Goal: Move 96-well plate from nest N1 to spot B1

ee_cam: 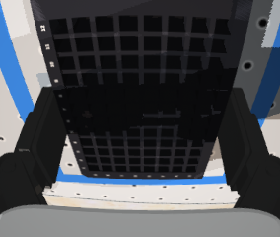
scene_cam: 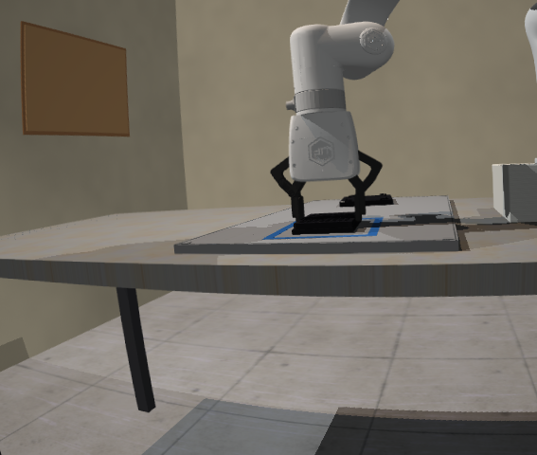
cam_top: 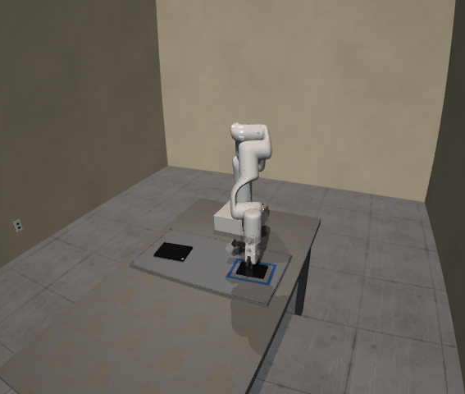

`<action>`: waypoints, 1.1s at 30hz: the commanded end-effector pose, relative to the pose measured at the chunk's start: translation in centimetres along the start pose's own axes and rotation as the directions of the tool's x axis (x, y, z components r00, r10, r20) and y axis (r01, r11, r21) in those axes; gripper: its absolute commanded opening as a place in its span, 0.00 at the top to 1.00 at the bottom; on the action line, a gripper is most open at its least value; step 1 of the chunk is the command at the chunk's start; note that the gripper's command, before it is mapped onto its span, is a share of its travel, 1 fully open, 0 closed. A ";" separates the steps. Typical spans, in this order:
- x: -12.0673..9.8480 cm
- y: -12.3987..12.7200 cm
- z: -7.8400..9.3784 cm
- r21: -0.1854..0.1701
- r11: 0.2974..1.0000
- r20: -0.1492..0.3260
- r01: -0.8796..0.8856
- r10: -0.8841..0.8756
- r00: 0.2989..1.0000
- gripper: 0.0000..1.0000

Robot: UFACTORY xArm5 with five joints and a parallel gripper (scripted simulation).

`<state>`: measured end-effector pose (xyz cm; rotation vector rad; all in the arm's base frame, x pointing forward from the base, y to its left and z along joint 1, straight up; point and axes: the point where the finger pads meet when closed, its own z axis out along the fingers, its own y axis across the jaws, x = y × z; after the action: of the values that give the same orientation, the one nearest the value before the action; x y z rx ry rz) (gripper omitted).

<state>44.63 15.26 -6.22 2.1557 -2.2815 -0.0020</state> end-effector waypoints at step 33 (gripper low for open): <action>-0.1 -0.1 -0.4 0.003 1.000 0.001 0.000 0.000 1.000 0.00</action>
<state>44.63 15.26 -6.26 2.1556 -2.2814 -0.0021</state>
